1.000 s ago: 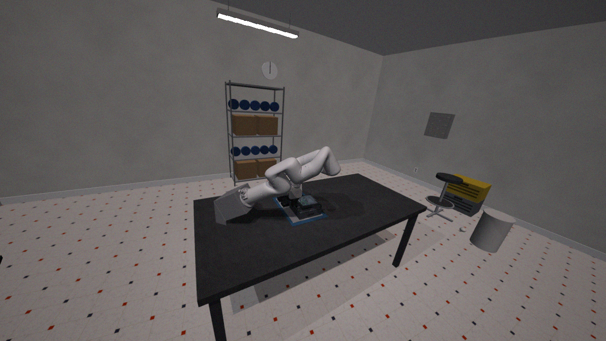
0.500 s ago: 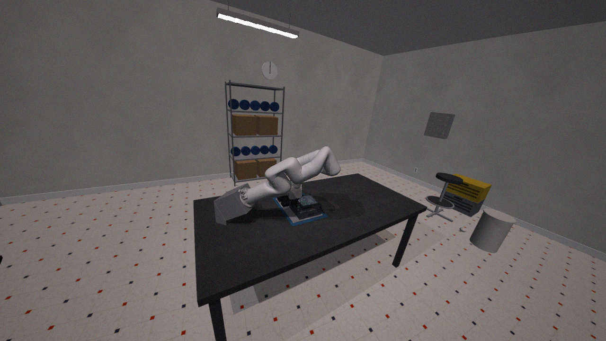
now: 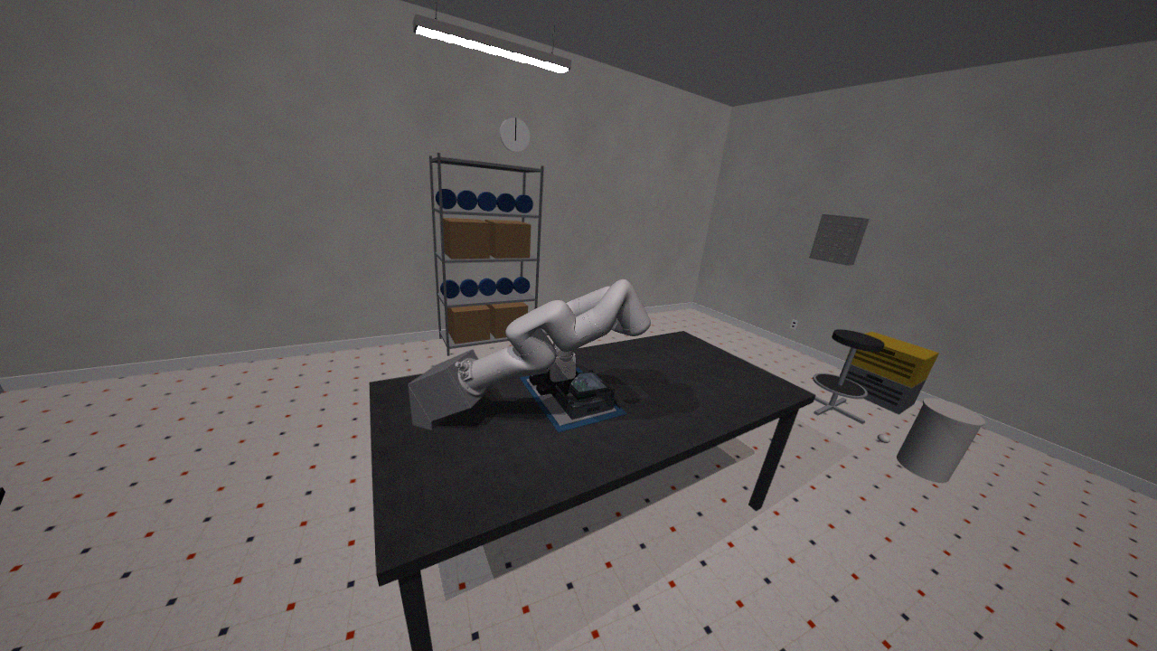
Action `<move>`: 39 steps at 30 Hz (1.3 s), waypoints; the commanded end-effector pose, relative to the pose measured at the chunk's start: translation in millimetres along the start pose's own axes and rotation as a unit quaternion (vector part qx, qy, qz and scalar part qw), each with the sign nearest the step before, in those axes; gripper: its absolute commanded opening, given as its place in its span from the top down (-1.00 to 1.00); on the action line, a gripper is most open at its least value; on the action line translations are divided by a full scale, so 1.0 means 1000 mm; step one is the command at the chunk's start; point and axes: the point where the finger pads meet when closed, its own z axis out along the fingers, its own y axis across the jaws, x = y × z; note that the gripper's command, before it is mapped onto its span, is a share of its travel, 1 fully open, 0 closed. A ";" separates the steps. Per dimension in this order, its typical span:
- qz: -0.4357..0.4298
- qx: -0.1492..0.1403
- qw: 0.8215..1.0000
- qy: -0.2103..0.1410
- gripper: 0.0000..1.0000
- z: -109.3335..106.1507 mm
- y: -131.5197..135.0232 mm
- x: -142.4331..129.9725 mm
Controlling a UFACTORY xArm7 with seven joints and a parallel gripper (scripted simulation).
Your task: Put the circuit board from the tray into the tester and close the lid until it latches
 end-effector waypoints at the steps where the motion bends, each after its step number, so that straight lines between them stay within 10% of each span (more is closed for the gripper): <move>1: 0.003 -0.007 1.000 0.002 -0.01 -0.003 0.006 0.002; 39: 0.003 -0.007 1.000 0.002 -0.01 -0.006 0.006 0.002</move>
